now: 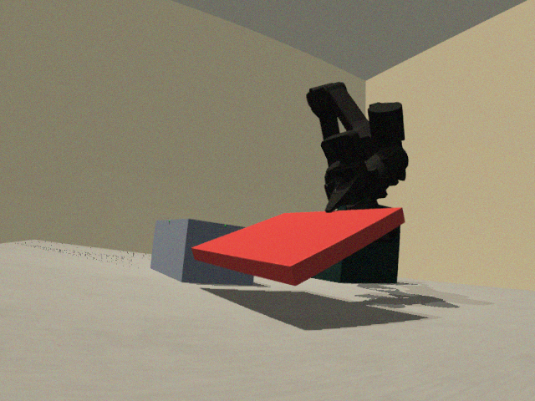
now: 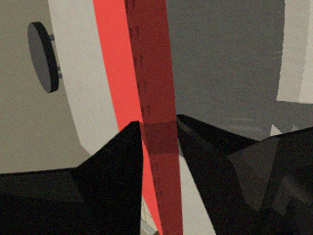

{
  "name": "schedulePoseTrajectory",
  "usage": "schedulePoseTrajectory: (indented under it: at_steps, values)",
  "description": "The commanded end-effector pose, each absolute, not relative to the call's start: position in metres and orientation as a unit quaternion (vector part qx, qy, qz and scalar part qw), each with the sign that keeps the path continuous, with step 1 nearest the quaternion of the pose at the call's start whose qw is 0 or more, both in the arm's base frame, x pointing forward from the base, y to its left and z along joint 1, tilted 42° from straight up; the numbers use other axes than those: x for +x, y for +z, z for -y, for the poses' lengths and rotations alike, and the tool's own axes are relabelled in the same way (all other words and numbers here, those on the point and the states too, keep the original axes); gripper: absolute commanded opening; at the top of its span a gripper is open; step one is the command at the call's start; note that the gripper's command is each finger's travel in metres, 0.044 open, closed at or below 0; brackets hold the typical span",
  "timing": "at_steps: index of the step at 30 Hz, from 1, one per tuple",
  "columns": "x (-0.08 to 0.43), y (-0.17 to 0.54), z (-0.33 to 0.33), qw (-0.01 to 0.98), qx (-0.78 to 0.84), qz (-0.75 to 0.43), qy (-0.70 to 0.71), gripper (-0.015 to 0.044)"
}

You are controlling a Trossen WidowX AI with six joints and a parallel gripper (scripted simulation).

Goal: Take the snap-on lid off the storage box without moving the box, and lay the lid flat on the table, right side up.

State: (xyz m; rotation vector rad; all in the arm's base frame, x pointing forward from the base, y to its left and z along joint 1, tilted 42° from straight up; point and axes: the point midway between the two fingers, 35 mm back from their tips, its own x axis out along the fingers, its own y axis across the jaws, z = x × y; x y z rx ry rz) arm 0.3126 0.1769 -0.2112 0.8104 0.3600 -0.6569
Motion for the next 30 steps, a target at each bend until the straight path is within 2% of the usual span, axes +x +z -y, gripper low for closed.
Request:
schedulePoseTrajectory:
  at_steps: [1, 30]
  values:
    - [0.313, -0.214, -0.175, 0.852, 0.384, -0.172, -0.311, 0.0000]
    - [0.312, -0.231, -0.159, 0.853, 0.383, -0.171, -0.311, 0.0000]
